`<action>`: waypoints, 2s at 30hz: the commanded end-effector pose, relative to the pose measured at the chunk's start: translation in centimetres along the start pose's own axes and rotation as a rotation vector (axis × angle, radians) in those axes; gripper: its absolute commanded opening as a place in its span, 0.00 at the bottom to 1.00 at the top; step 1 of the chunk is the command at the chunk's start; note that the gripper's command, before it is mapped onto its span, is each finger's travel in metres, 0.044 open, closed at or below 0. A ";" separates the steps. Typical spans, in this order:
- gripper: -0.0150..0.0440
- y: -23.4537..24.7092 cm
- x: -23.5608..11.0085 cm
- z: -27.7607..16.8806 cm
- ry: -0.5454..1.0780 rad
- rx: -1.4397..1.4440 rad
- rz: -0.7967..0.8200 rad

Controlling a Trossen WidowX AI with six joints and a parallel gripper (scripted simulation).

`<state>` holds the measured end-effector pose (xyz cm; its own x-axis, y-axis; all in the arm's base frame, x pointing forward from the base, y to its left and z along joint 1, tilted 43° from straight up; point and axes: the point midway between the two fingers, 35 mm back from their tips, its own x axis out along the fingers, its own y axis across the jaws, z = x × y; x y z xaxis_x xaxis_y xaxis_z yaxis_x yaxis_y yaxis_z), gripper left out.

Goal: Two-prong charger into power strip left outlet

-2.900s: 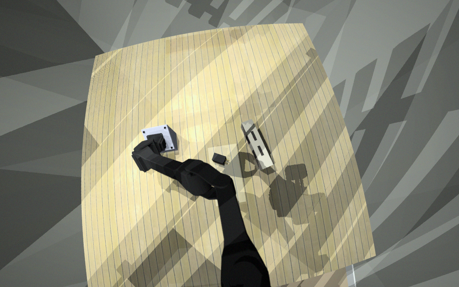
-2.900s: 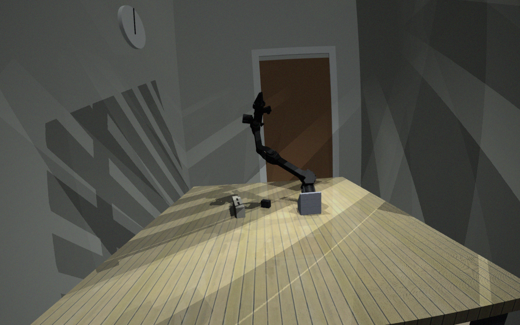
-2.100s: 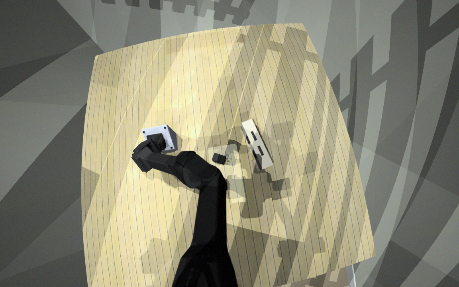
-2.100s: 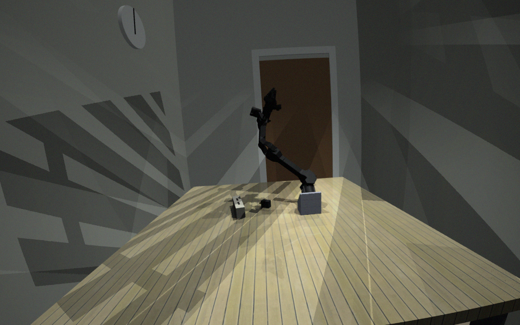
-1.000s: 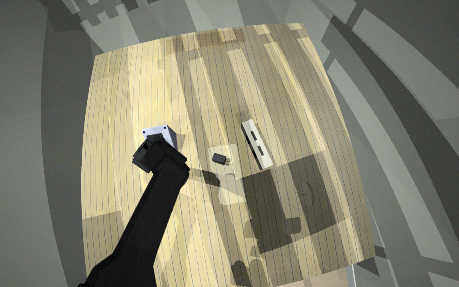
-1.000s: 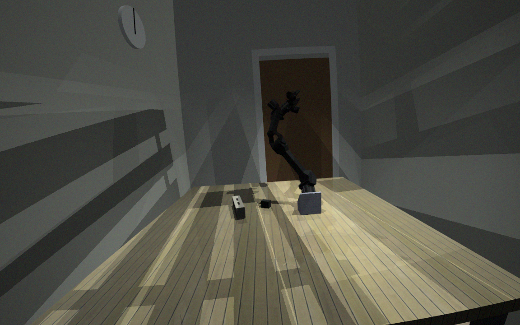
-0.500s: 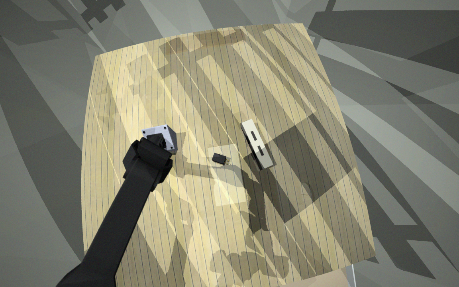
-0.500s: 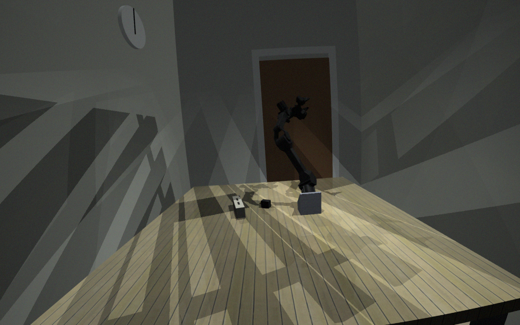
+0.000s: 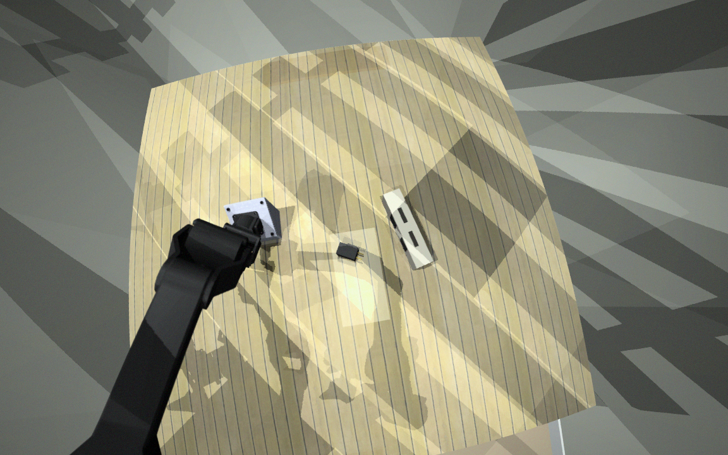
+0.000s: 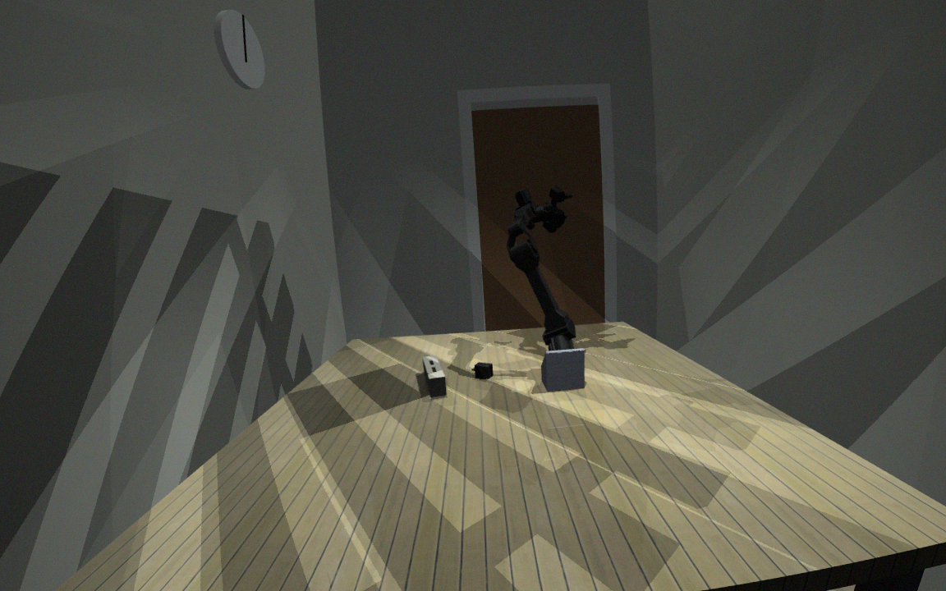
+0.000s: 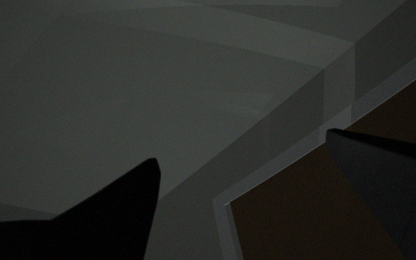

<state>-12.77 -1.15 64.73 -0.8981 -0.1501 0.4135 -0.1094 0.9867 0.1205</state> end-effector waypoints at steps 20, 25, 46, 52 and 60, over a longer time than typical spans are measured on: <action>1.00 -10.1 0.9 3.2 -0.022 -0.256 -0.357; 1.00 -12.7 0.5 4.0 -0.018 -0.316 -0.439; 1.00 -22.6 -3.9 6.8 0.051 -0.572 -0.770; 1.00 -24.9 -6.0 7.4 0.104 -0.656 -0.867; 1.00 -28.0 -9.2 8.5 0.179 -0.781 -0.995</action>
<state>-6.19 -25.84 51.14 -0.5307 -0.8474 -0.0171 -0.3877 0.2248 0.8939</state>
